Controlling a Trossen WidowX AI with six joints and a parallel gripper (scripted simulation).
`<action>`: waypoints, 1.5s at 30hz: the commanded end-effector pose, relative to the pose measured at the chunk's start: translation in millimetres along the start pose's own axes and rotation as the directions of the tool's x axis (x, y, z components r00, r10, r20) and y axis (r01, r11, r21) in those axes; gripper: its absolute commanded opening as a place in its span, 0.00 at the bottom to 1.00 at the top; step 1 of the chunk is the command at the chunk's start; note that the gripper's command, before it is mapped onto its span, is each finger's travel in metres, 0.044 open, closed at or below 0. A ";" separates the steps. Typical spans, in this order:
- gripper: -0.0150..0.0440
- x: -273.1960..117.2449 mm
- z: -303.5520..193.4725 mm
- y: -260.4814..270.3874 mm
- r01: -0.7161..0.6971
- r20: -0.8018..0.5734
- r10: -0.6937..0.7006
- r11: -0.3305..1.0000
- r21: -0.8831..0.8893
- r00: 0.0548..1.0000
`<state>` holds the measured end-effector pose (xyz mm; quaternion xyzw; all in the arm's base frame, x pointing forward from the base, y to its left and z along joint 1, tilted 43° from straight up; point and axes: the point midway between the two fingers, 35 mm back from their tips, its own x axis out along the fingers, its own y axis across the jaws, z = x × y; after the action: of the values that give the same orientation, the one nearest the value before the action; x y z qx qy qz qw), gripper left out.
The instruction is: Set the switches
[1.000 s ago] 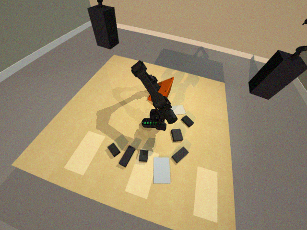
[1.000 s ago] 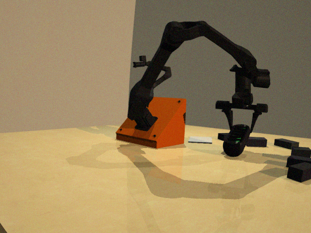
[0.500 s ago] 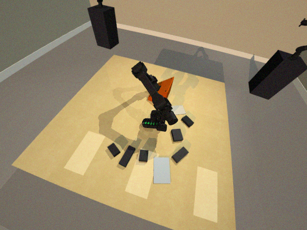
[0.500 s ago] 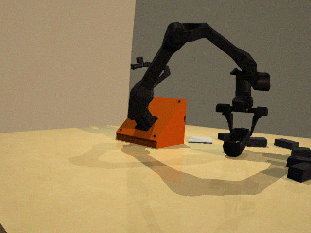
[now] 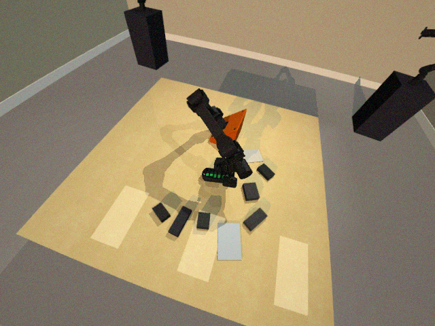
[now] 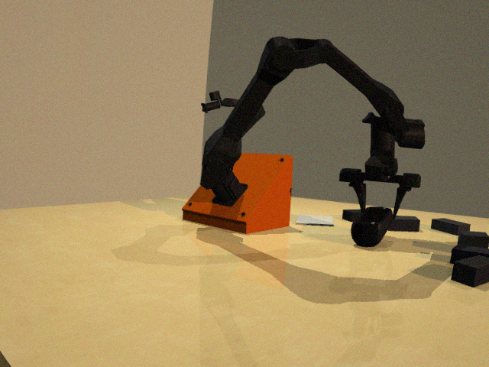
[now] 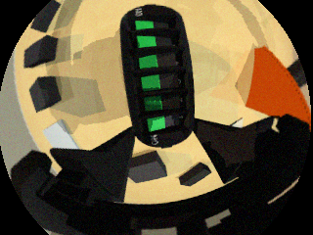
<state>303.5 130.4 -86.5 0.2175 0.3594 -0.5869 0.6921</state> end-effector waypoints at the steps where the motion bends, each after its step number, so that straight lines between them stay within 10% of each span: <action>1: 0.83 3.6 0.5 -0.6 0.002 0.006 -0.002 1.000 -0.003 1.000; 45: 1.00 -29.5 58.8 -0.2 0.004 0.001 -0.004 1.000 -0.001 1.000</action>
<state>319.7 108.9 -24.1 0.2286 0.3551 -0.5859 0.6917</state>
